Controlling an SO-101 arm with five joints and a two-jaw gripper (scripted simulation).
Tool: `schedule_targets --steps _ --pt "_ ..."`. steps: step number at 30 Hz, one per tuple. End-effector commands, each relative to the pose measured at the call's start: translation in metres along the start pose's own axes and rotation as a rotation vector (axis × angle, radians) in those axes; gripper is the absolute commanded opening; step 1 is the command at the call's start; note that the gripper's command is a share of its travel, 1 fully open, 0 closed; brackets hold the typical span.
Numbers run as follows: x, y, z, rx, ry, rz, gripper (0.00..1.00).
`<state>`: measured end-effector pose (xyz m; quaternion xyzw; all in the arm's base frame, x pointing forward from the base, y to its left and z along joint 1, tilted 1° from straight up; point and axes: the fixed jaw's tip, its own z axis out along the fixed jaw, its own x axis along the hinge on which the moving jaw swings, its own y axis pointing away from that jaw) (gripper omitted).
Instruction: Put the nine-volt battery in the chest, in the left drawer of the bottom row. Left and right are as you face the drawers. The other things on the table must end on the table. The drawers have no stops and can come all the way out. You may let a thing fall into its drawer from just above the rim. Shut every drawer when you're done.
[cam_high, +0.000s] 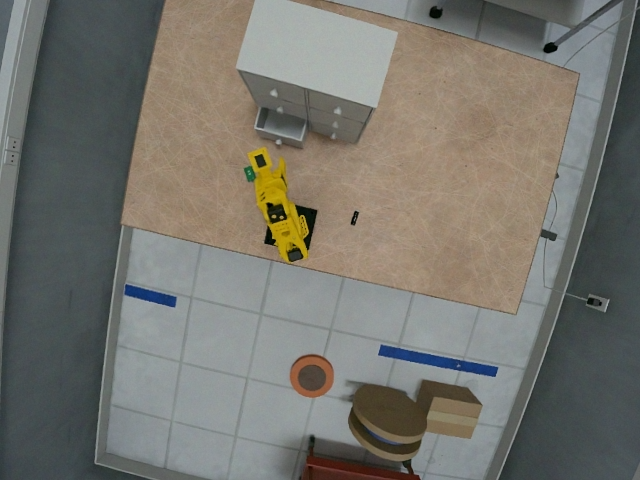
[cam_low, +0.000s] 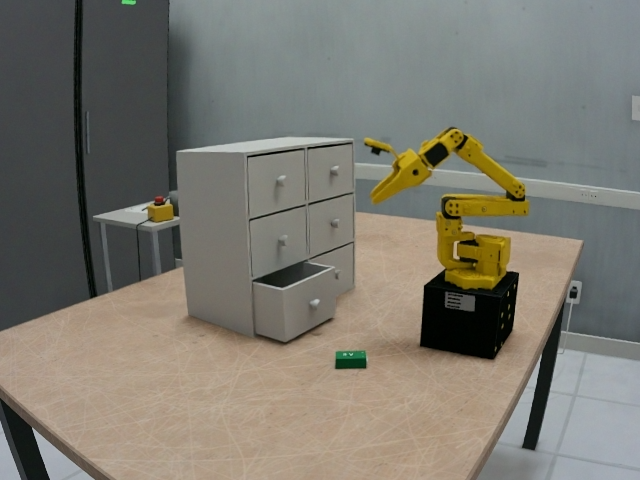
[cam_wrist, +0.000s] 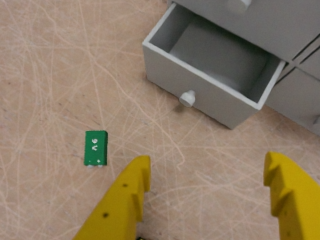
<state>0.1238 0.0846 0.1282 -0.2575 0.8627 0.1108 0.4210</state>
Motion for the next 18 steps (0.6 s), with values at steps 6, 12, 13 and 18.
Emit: schedule_targets --steps 6,12,13,18 --pt "-0.010 -0.002 -0.048 0.018 -0.136 0.008 0.27" --pt "-0.010 -0.002 -0.048 0.018 -0.136 0.008 0.29" --pt "-0.010 -0.002 -0.048 0.018 -0.136 0.008 0.29" --pt "-0.010 0.005 -0.048 -0.036 -0.138 -0.029 0.30"
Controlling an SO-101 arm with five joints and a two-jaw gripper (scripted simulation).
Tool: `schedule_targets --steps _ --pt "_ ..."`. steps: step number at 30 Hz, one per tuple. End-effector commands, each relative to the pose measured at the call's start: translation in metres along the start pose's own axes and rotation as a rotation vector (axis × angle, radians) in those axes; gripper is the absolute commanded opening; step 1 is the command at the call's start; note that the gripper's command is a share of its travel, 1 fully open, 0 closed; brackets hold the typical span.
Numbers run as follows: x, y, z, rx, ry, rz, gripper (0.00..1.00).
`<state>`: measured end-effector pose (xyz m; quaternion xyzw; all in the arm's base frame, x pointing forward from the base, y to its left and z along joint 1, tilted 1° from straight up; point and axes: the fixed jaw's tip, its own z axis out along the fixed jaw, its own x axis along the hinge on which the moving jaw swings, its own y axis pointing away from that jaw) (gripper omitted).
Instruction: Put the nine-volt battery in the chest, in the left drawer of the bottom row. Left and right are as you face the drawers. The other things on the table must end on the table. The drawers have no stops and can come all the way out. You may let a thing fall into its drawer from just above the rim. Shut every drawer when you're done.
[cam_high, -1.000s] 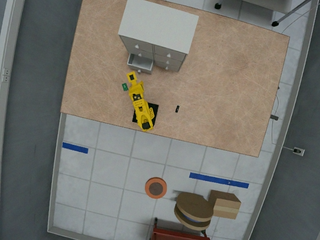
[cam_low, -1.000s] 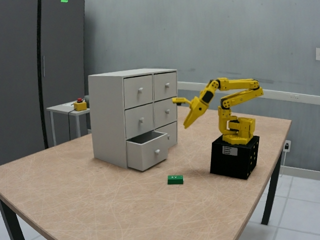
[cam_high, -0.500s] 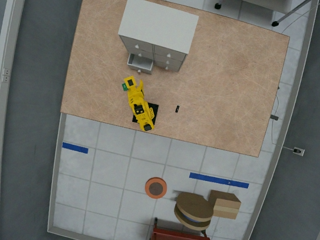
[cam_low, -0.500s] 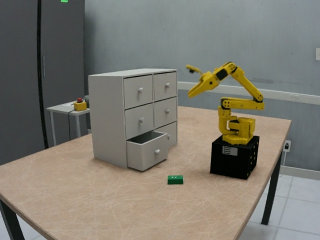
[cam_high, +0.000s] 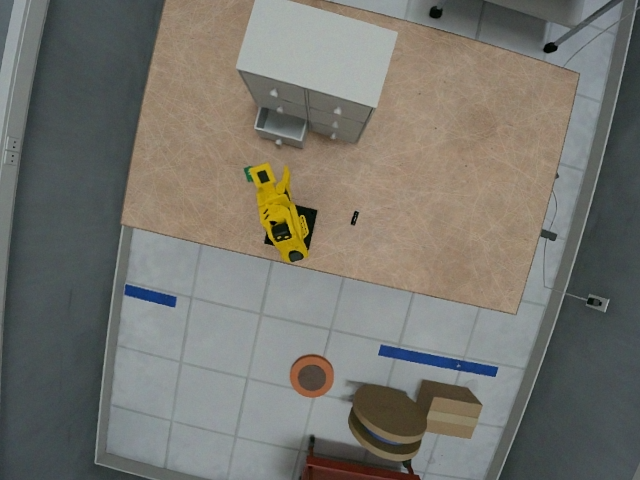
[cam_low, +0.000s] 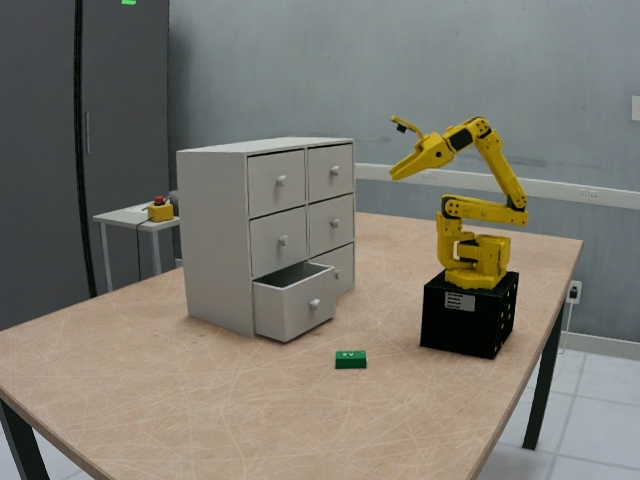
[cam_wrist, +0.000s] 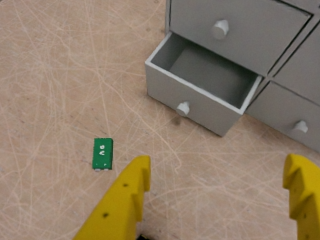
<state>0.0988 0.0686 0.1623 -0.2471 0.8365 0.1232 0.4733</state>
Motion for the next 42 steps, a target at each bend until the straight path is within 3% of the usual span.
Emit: schedule_targets --steps 1,12,32,42 --pt "-0.002 0.010 -0.004 -0.075 -0.018 -0.047 0.30" --pt "0.004 0.049 -0.015 -0.370 -0.028 -0.224 0.30" --pt "0.004 0.049 -0.015 -0.370 -0.028 -0.224 0.30" --pt "0.001 0.055 0.000 -0.373 0.031 -0.547 0.30"
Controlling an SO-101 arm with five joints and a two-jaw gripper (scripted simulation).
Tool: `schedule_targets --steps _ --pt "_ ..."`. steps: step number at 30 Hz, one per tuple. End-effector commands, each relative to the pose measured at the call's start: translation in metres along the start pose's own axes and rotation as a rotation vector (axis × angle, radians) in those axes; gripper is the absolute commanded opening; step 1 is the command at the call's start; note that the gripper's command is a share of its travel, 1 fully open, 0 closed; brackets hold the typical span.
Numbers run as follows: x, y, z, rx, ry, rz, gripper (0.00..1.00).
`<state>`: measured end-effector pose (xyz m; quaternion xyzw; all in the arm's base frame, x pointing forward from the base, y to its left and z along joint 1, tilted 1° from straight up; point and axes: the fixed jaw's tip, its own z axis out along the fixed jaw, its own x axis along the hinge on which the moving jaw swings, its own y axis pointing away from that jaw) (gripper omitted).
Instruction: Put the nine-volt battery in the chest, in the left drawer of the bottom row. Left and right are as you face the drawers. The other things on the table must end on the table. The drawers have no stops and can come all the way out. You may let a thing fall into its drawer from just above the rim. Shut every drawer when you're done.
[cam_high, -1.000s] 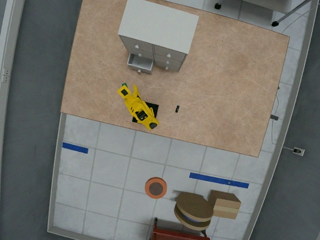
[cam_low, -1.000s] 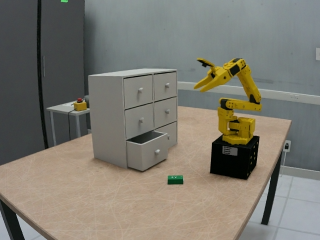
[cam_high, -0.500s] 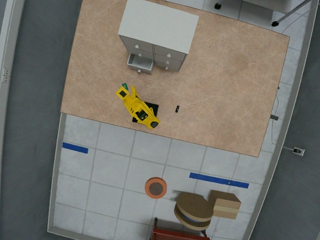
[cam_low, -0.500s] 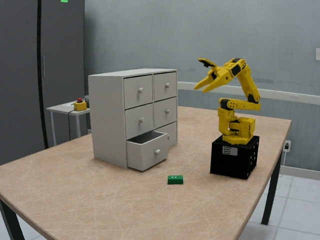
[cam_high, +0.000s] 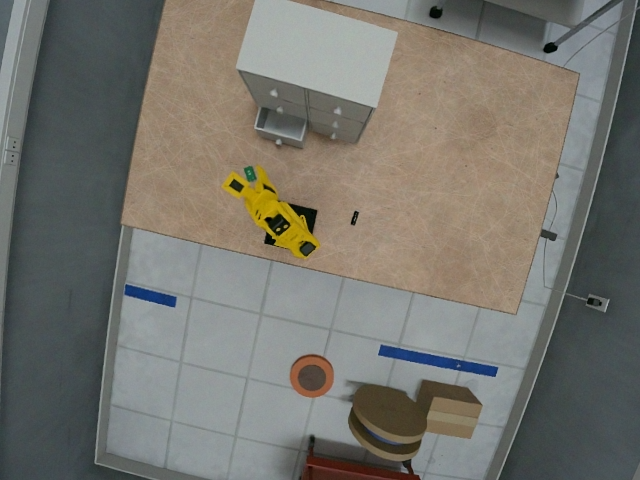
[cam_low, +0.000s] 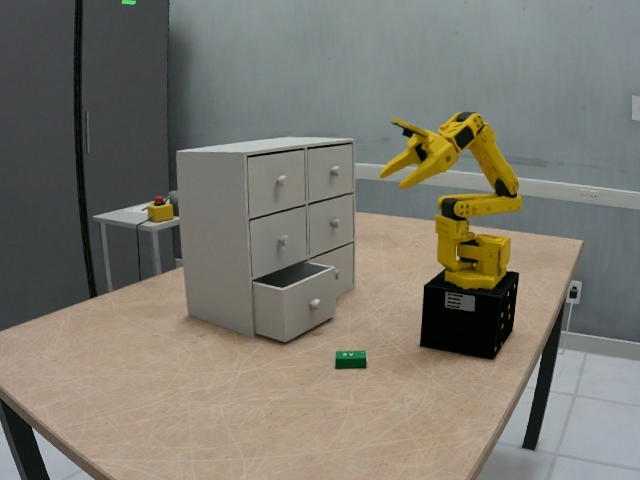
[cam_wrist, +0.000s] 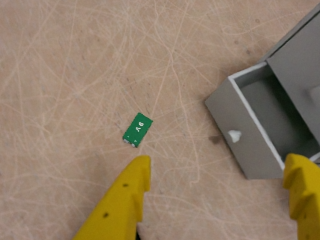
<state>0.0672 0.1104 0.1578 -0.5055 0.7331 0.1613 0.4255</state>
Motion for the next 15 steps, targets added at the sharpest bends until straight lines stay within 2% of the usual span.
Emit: schedule_targets --steps 1,5,7,15 --pt "-0.005 -0.001 0.005 -0.017 0.031 -0.133 0.30" --pt "-0.006 -0.001 0.012 -0.035 0.073 -0.255 0.30" --pt "-0.006 -0.001 0.012 -0.035 0.073 -0.255 0.30" --pt "-0.006 -0.002 0.029 -0.088 0.152 -0.499 0.30"
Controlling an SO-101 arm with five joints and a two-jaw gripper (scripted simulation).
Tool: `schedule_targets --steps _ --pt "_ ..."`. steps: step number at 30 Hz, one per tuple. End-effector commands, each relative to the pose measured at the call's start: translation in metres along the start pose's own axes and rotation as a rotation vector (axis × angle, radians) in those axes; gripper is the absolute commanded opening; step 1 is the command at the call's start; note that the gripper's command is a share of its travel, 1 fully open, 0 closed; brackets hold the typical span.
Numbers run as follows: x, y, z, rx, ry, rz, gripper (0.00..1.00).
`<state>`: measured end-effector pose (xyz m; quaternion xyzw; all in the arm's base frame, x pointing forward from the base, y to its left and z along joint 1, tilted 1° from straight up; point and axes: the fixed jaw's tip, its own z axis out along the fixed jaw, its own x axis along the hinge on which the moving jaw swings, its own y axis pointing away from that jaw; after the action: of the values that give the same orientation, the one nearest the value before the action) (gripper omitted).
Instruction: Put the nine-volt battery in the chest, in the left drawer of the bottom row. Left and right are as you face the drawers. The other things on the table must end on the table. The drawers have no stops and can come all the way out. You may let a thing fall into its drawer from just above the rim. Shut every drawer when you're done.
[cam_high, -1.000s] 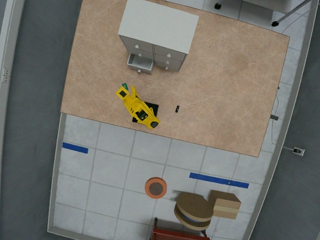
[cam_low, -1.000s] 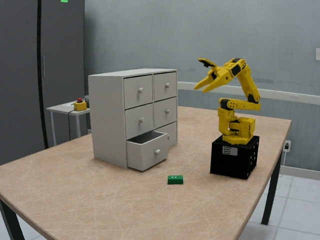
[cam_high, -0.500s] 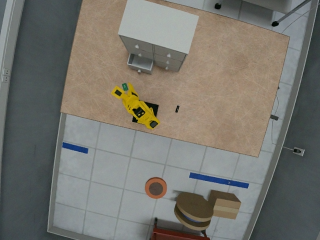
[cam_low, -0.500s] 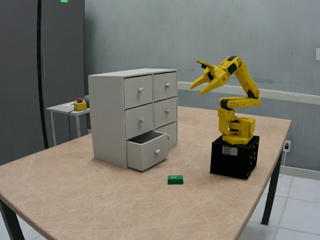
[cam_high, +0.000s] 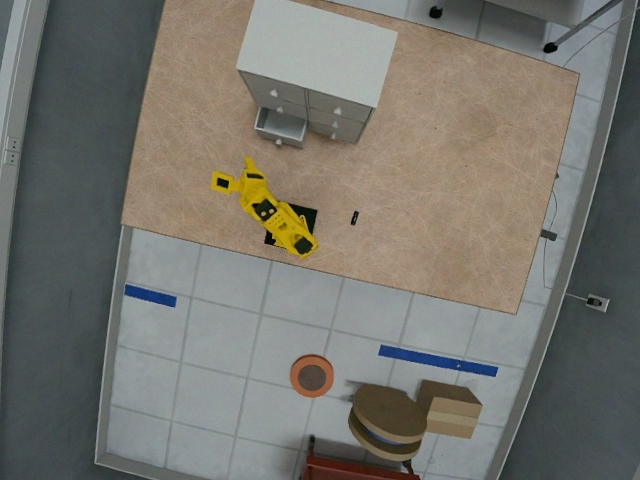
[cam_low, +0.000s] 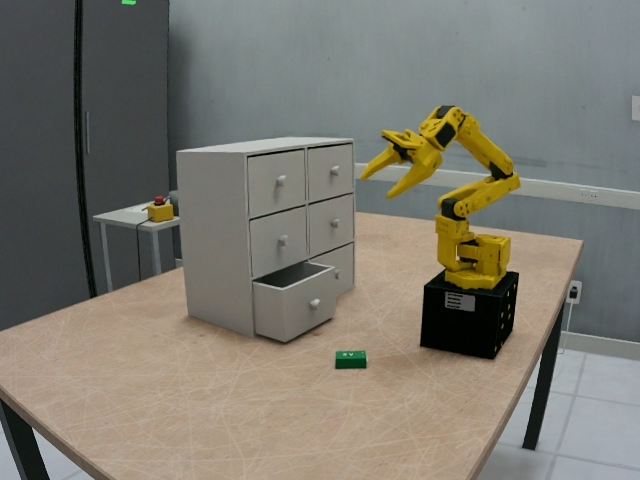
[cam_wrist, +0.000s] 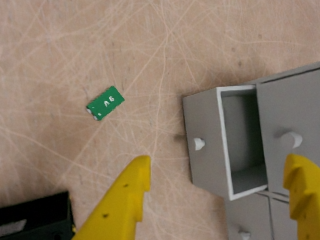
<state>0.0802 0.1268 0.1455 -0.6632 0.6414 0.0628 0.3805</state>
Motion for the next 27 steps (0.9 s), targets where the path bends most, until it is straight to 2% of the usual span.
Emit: schedule_targets --steps 1,7,9,24,27 --pt "-0.004 -0.003 0.006 -0.025 0.021 -0.134 0.30" --pt "-0.004 -0.004 0.020 -0.077 0.068 -0.317 0.30" --pt "-0.004 -0.004 0.020 -0.077 0.068 -0.317 0.30" --pt "0.003 -0.003 0.057 -0.244 0.143 -0.771 0.30" --pt "0.003 -0.002 0.060 -0.257 0.145 -0.801 0.30"
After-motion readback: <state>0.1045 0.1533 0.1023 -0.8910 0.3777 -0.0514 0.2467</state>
